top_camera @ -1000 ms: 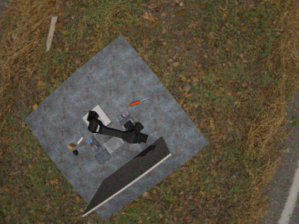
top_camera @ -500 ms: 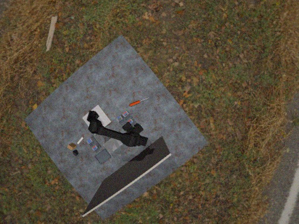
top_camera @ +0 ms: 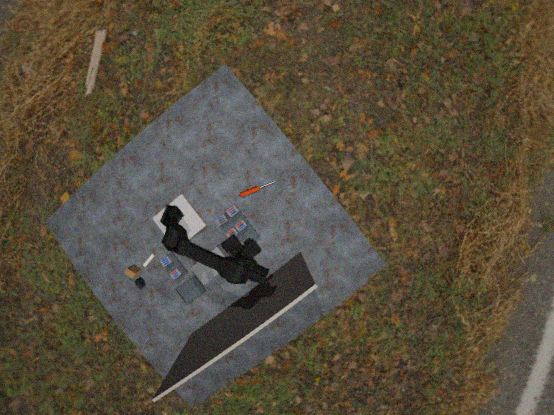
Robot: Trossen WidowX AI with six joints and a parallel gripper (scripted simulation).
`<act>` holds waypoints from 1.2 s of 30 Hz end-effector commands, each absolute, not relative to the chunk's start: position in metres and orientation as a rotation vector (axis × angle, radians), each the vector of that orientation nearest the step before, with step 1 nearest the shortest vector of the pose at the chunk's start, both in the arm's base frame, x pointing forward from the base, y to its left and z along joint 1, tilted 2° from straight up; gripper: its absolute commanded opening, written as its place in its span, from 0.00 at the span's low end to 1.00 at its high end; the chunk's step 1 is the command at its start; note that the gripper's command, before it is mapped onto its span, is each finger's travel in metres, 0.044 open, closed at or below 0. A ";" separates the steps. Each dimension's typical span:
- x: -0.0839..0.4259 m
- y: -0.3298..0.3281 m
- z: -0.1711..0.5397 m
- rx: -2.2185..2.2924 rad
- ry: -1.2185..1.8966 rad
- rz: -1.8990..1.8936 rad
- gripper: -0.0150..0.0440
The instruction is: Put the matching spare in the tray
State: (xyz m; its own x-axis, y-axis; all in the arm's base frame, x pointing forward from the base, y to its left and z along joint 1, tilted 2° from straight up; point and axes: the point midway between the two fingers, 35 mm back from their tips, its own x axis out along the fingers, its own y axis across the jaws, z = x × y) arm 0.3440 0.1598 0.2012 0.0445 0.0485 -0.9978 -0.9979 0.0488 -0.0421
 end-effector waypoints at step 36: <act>0.372 -0.081 0.196 -1.149 1.191 1.115 0.25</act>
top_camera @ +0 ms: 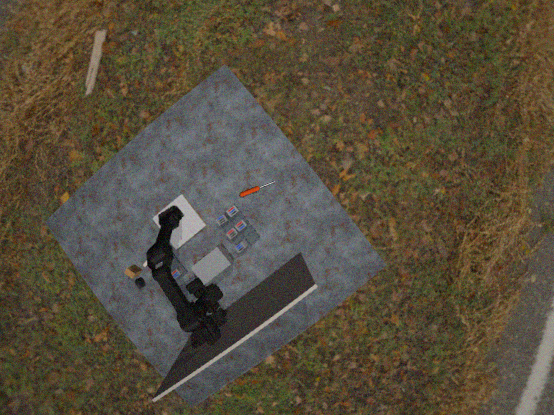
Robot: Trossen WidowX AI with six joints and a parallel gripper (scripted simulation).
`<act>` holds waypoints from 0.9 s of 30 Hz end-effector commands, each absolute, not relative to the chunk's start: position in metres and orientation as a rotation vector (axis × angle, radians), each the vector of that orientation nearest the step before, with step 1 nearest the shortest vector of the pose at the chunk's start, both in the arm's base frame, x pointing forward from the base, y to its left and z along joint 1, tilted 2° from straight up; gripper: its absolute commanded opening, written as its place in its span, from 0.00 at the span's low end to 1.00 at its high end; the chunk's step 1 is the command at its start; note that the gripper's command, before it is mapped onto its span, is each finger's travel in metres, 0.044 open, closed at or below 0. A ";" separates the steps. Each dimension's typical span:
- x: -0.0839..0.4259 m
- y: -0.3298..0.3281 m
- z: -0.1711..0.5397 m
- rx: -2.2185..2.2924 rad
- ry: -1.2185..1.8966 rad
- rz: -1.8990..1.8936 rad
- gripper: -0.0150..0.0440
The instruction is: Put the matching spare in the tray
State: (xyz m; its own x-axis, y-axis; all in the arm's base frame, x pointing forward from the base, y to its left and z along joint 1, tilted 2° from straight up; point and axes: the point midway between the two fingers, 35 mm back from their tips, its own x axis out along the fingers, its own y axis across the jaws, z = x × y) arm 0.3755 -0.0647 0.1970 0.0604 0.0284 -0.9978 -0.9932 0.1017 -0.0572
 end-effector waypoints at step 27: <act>0.319 -0.213 0.190 -1.197 1.190 1.162 0.25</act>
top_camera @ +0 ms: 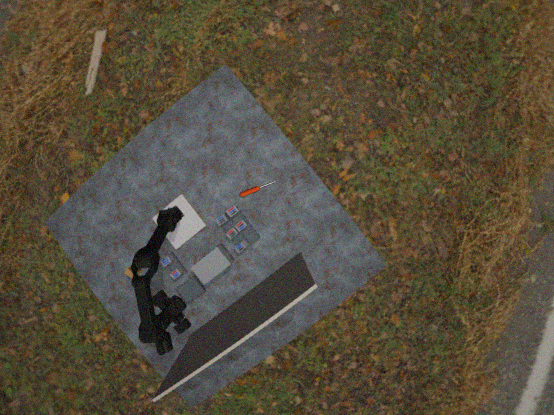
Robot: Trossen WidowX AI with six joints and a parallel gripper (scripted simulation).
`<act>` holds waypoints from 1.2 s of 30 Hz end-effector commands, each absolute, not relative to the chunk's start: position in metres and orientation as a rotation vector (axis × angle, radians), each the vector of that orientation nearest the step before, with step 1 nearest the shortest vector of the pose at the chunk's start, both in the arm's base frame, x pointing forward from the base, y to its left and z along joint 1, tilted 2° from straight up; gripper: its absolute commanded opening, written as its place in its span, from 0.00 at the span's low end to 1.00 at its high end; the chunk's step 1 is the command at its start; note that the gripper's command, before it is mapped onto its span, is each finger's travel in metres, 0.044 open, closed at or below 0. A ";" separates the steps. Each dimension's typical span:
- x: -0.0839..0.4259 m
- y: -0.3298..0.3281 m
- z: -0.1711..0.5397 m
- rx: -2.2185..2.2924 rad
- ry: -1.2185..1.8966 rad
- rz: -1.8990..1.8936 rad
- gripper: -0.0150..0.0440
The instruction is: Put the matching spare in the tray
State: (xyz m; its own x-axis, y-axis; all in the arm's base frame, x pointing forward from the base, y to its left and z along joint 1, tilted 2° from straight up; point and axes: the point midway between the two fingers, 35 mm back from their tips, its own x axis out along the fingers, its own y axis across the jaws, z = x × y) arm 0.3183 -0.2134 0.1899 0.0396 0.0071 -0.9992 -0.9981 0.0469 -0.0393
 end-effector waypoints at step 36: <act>0.324 -0.216 0.166 -1.198 1.190 1.162 0.25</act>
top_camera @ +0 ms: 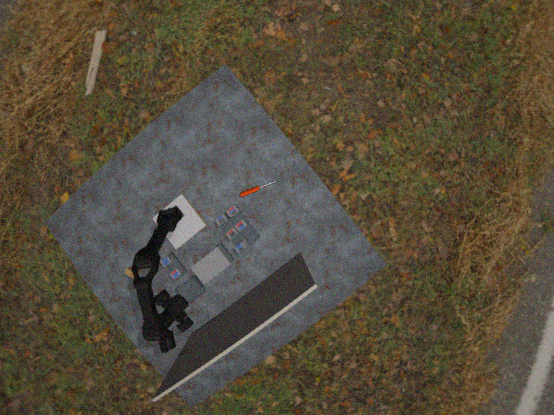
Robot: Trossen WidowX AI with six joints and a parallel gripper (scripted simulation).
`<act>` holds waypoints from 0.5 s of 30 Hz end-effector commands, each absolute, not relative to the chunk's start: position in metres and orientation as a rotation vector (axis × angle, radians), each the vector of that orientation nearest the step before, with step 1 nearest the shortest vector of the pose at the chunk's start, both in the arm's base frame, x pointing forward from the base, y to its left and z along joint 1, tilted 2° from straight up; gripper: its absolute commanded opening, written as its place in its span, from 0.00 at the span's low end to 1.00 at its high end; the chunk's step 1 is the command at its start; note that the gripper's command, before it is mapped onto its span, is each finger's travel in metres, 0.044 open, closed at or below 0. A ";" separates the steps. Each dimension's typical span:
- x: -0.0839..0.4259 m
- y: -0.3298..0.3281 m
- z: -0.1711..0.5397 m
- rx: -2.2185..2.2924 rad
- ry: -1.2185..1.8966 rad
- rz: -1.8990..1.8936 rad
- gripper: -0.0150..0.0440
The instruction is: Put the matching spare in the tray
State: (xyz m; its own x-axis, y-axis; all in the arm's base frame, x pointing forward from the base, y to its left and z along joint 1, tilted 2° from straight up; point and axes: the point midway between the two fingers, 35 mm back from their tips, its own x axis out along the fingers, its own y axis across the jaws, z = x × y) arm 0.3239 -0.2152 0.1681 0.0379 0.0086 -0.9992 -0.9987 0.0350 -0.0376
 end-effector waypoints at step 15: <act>0.326 -0.217 0.156 -1.198 1.190 1.161 0.25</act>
State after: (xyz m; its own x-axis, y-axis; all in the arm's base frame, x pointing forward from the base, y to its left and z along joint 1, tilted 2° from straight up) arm 0.3258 -0.2161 0.1581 0.0380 0.0085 -0.9992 -0.9987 0.0343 -0.0377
